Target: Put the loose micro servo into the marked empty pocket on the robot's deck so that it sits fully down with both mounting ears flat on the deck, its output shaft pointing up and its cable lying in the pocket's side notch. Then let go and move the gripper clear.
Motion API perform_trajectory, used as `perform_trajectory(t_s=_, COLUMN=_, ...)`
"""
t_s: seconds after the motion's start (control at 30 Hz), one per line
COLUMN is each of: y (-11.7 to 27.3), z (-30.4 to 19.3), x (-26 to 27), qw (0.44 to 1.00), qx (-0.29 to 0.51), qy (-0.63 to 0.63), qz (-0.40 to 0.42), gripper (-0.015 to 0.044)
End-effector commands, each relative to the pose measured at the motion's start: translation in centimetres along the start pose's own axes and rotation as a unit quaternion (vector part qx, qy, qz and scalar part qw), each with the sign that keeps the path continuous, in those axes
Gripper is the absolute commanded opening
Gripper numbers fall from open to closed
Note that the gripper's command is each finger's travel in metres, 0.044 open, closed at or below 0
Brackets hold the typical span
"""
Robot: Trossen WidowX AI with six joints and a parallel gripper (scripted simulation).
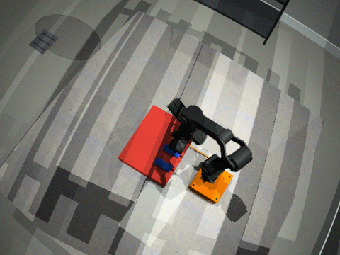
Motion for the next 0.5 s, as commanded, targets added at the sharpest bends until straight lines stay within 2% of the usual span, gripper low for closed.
perform_trajectory(t_s=0.0, y=1.7, z=-0.1, x=0.0, qw=1.000, qx=0.004, qy=0.001, qz=0.003, gripper=0.0187)
perform_trajectory(t_s=0.07, y=3.0, z=0.2, x=-0.1, qw=1.000, qx=0.004, qy=0.001, qz=0.003, gripper=0.0187)
perform_trajectory(t_s=0.23, y=3.3, z=0.1, x=0.0, qw=1.000, qx=0.004, qy=0.001, qz=0.003, gripper=0.0187)
perform_trajectory(t_s=0.47, y=5.5, z=-3.3, x=1.2, qw=1.000, qx=0.006, qy=0.001, qz=0.004, gripper=0.0371)
Point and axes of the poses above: the point midway between the two fingers, 35 mm back from their tips, its own y axis back along the fingers, its own x axis across the jaws, z = x × y, the point moved 6 cm from there along y, back along the fingers, and after that the axes turned 14 degrees about y, right-handed, at the moved point
